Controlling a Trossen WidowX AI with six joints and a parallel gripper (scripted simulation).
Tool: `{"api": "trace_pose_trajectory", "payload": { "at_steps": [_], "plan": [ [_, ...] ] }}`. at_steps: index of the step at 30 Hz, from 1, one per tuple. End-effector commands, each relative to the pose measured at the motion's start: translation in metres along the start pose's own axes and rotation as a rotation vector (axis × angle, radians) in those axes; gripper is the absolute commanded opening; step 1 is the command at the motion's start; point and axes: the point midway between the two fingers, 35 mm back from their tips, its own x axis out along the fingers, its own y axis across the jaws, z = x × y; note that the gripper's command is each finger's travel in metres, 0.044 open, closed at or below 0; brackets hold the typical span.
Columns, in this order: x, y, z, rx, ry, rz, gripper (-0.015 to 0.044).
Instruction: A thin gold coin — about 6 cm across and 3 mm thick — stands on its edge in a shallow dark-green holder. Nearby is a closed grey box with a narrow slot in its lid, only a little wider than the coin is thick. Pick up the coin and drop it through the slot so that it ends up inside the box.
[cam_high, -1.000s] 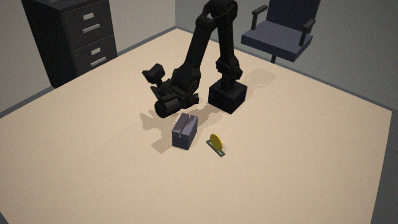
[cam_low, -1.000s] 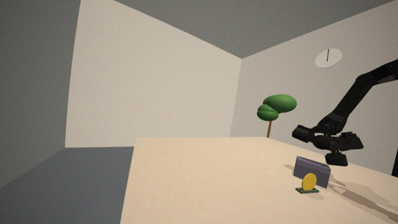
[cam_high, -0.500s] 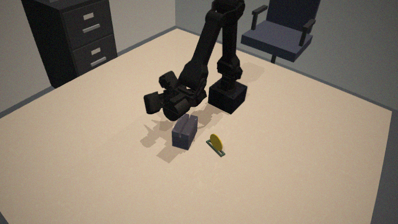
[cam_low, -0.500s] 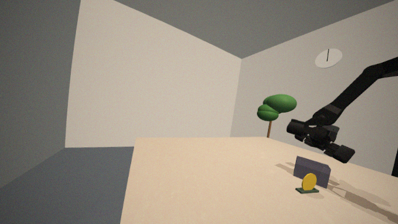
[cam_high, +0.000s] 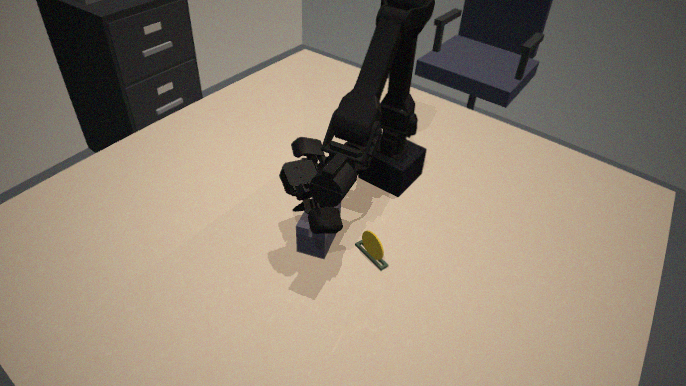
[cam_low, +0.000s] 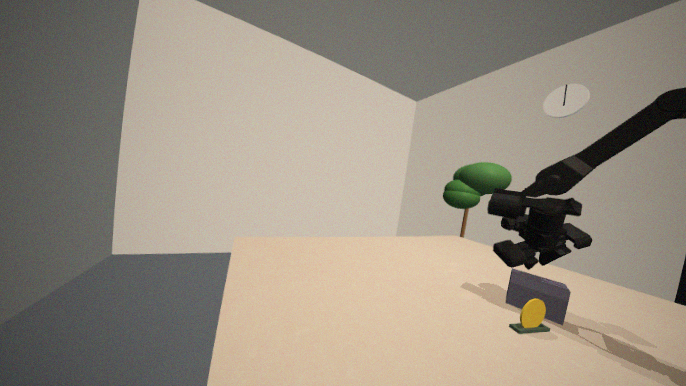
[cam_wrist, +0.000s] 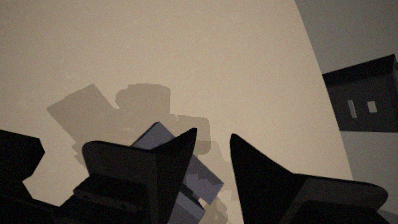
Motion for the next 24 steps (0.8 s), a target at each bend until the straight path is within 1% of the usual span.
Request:
{"api": "trace_pose_trajectory", "payload": {
  "at_steps": [1, 7, 13, 15, 24],
  "plan": [
    [-0.062, 0.042, -0.024, -0.814, 0.06, 0.343, 0.0161],
    [-0.094, 0.053, -0.044, -1.251, 0.025, 0.539, 0.0161],
    [-0.127, 0.058, -0.065, -1.659, -0.075, 0.748, 0.0161],
    [-0.132, 0.059, -0.068, -1.711, -0.094, 0.777, 0.0161],
    [-0.131, 0.058, -0.068, -1.713, -0.094, 0.778, 0.0161]
  ]
}}
